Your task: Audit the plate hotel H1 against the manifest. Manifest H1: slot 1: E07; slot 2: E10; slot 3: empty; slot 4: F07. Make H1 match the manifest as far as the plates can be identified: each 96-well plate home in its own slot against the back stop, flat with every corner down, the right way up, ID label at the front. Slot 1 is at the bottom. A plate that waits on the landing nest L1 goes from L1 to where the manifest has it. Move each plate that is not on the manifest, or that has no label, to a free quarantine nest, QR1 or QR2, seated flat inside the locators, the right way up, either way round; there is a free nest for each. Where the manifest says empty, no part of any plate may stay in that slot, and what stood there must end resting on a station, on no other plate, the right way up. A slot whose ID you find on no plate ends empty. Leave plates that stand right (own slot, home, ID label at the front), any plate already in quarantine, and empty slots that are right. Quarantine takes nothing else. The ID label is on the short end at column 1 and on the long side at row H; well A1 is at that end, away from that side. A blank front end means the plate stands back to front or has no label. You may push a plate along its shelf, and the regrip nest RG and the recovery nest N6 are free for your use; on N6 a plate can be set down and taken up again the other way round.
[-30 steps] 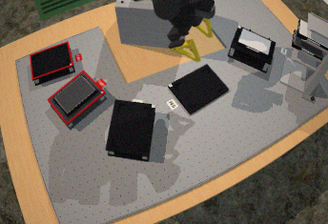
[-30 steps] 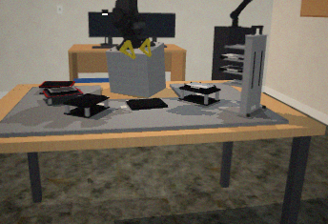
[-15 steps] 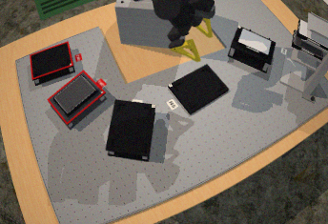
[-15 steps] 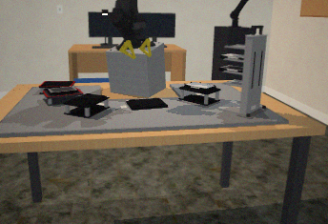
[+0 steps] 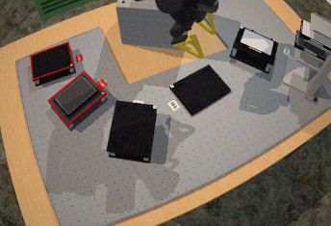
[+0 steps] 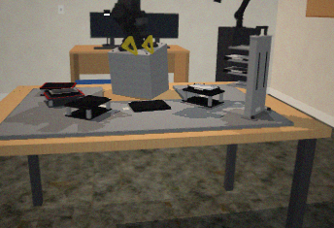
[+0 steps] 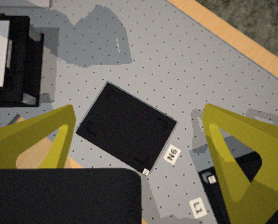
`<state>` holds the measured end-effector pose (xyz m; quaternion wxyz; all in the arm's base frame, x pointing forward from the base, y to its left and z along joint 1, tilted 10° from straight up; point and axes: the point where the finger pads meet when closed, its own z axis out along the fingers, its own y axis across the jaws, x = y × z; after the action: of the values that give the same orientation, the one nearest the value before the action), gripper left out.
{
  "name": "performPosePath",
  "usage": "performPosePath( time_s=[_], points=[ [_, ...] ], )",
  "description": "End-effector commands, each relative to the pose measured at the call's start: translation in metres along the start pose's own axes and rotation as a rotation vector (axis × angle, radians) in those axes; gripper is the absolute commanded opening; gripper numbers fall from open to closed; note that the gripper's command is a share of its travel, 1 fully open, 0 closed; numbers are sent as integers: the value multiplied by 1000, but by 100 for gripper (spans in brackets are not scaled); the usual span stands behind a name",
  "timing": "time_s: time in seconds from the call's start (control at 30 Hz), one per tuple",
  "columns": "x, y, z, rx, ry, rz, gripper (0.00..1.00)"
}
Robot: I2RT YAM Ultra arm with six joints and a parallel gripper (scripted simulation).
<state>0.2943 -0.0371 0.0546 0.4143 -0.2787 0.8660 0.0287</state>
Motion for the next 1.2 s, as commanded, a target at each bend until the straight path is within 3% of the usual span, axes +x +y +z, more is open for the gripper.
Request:
performPosePath(
  time_s=[0.0, 0.07, 0.23, 0.27, 0.33, 0.47, 0.83, 1.07, 1.17],
  points=[
    [-17, -1, -5, -3, -21, -11, 100],
    [-6, 17, 1, -26, 6, 13, 100],
    [-15, 19, 6, -9, -9, -1, 100],
    [-30, 10, 5, 14, -34, -21, 100],
    [-20, 26, 11, -10, -10, 0, 100],
    [-33, 31, 16, 0, -23, -7, 100],
    [-46, 56, 29, -4, -25, -2, 100],
    [-41, 81, 44, -27, 15, 13, 100],
    [-53, 85, 47, -19, -1, 8, 100]
  ],
)
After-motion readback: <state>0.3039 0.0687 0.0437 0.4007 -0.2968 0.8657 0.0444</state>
